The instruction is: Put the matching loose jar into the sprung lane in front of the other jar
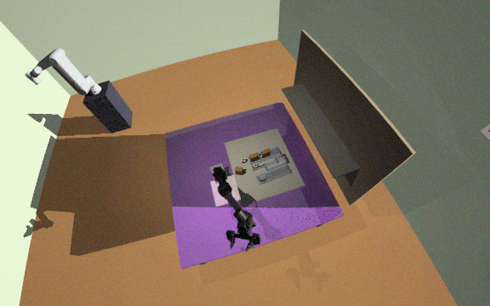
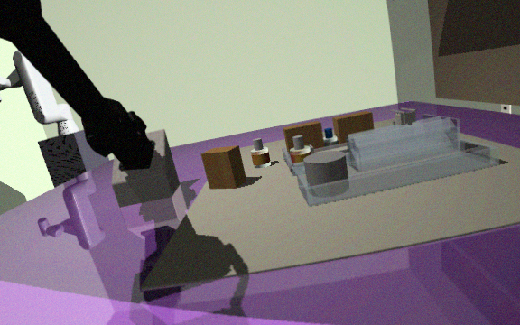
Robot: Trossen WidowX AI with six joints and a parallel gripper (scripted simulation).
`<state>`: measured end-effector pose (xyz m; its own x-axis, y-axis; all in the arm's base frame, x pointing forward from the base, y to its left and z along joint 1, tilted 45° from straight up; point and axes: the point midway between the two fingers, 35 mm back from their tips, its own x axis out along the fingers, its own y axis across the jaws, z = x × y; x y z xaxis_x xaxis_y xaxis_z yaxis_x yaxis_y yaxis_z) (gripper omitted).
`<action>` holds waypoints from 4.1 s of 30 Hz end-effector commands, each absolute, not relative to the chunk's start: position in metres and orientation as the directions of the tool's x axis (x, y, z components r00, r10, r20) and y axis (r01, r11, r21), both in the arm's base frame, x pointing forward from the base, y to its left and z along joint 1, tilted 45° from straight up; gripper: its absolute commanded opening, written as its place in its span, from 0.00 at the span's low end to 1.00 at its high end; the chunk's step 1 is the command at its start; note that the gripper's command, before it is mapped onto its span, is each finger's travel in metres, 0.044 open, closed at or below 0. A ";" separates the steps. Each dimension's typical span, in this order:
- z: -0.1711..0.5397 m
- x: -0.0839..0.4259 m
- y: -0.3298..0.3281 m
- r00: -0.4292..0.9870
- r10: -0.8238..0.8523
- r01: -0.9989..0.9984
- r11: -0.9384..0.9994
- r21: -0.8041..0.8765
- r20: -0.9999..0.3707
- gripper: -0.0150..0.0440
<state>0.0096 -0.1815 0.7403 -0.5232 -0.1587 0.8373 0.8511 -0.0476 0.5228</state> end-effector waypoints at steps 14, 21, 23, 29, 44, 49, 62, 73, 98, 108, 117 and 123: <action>0.699 0.140 -0.267 -0.218 -0.552 0.919 0.161 0.359 0.805 1.00; 0.671 0.198 -0.284 -0.070 -0.662 0.918 0.249 0.307 0.746 1.00; 0.655 0.225 -0.290 0.002 -0.704 0.914 0.289 0.284 0.710 1.00; 0.601 0.306 -0.292 0.222 -0.789 0.886 0.409 0.220 0.573 1.00; 0.415 0.470 -0.206 0.660 -0.749 0.743 0.663 0.096 0.067 1.00; 0.348 0.496 -0.160 0.719 -0.686 0.694 0.718 0.059 -0.105 1.00; 0.181 0.491 -0.017 0.681 -0.484 0.522 0.847 -0.099 -0.550 1.00; 0.067 0.394 0.081 0.420 -0.435 0.330 0.891 -0.312 -0.796 1.00; -0.014 0.236 0.083 0.125 -0.688 -0.019 0.719 -0.695 -0.715 1.00; -0.025 0.239 0.072 0.125 -0.688 -0.019 0.718 -0.695 -0.714 1.00; -0.033 0.241 0.064 0.126 -0.688 -0.019 0.718 -0.695 -0.714 1.00; -0.040 0.242 0.057 0.126 -0.689 -0.019 0.718 -0.696 -0.714 1.00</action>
<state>0.2431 0.0631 -0.0353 0.1287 -0.6816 -0.7203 -0.0106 0.7254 -0.6883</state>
